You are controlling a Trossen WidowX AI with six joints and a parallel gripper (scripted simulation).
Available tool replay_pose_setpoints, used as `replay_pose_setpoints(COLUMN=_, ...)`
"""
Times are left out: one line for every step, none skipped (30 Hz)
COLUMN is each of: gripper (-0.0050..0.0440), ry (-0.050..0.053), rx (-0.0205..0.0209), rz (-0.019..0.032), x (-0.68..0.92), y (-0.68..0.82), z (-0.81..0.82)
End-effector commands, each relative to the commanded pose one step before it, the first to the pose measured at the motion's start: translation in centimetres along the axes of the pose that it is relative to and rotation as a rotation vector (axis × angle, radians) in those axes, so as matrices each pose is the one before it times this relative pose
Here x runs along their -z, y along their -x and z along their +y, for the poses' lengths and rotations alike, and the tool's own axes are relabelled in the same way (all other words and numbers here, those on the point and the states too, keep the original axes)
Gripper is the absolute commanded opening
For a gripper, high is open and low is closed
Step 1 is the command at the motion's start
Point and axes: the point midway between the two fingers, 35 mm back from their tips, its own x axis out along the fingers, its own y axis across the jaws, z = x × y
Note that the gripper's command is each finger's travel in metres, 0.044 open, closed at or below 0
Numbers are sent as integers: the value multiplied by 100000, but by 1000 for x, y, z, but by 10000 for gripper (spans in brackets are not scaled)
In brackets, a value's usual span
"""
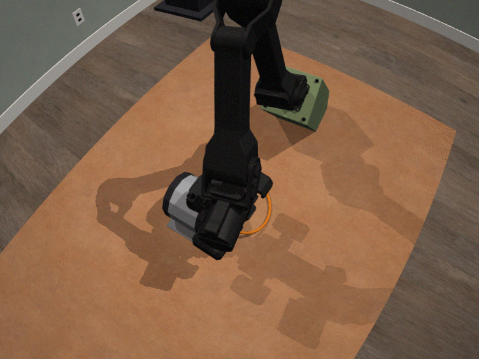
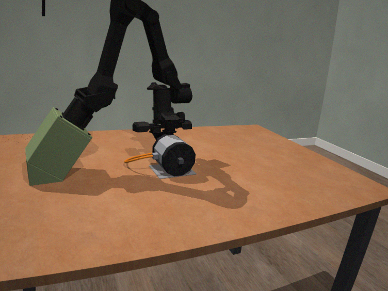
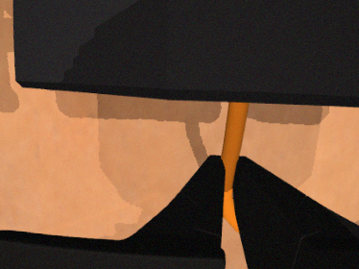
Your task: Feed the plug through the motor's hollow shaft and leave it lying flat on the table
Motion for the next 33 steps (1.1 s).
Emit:
replay_pose_setpoints(gripper=0, ry=-16, rx=-47, rz=8, x=2, y=12, z=12)
replay_pose_setpoints(gripper=0, ry=0, rx=0, rz=0, x=0, y=0, z=0)
replay_pose_setpoints(gripper=0, ry=0, rx=0, rz=0, x=0, y=0, z=0)
replay_pose_setpoints(gripper=0, ry=0, rx=0, rz=0, x=0, y=0, z=0)
replay_pose_setpoints(gripper=0, ry=8, rx=20, rz=9, x=-22, y=4, z=5)
replay_pose_setpoints(gripper=0, ry=24, rx=58, rz=28, x=-66, y=12, z=15)
replay_pose_setpoints(gripper=0, ry=40, rx=95, rz=47, x=-111, y=21, z=24)
replay_pose_setpoints(gripper=0, ry=52, rx=120, rz=63, x=-144, y=28, z=31)
replay_pose_setpoints(gripper=0, ry=52, rx=118, rz=65, x=-146, y=30, z=30)
replay_pose_setpoints(gripper=0, ry=52, rx=115, rz=66, x=-146, y=31, z=30)
replay_pose_setpoints(gripper=0, ry=51, rx=110, rz=66, x=-143, y=31, z=28)
replay_pose_setpoints(gripper=0, ry=39, rx=82, rz=51, x=-110, y=25, z=21)
replay_pose_setpoints(gripper=0, ry=23, rx=48, rz=31, x=-66, y=15, z=13)
replay_pose_setpoints(gripper=0, ry=8, rx=16, rz=10, x=-22, y=5, z=4)
replay_pose_setpoints(gripper=0, ry=0, rx=0, rz=0, x=0, y=0, z=0)
replay_pose_setpoints(gripper=0, ry=0, rx=0, rz=0, x=0, y=0, z=0)
replay_pose_setpoints(gripper=24, ry=-43, rx=180, rz=-618, x=75, y=-128, z=-93)
replay_pose_setpoints(gripper=48, ry=0, rx=0, rz=0, x=0, y=0, z=0)
replay_pose_setpoints(gripper=48, ry=0, rx=0, rz=0, x=0, y=0, z=0)
replay_pose_setpoints(gripper=48, ry=0, rx=0, rz=0, x=0, y=0, z=0)
replay_pose_setpoints(gripper=72, ry=0, rx=0, rz=0, x=0, y=0, z=0)
replay_pose_setpoints(gripper=96, ry=0, rx=0, rz=0, x=0, y=0, z=0)
replay_pose_setpoints(gripper=100, ry=0, rx=0, rz=0, x=0, y=0, z=0)
replay_pose_setpoints(gripper=100, ry=0, rx=0, rz=0, x=0, y=0, z=0)
replay_pose_setpoints(gripper=100, ry=0, rx=0, rz=0, x=0, y=0, z=0)
replay_pose_setpoints(gripper=100, ry=1, rx=-1, rz=51, x=108, y=226, z=16)
replay_pose_setpoints(gripper=124, ry=606, rx=-409, rz=308, x=24, y=-154, z=115)
replay_pose_setpoints(gripper=148, ry=1659, rx=-1046, rz=742, x=365, y=138, z=339)
replay_pose_setpoints(gripper=160, ry=2747, rx=-1753, rz=1236, x=610, y=233, z=567)
replay_pose_setpoints(gripper=160, ry=3806, rx=-2476, rz=1730, x=858, y=330, z=802)
replay_pose_setpoints(gripper=160, ry=5105, rx=-921, rz=1041, x=297, y=267, z=463)
replay_pose_setpoints(gripper=160, ry=6140, rx=-763, rz=1019, x=201, y=297, z=460)
replay_pose_setpoints(gripper=160, ry=5529, rx=-737, rz=878, x=158, y=269, z=422)
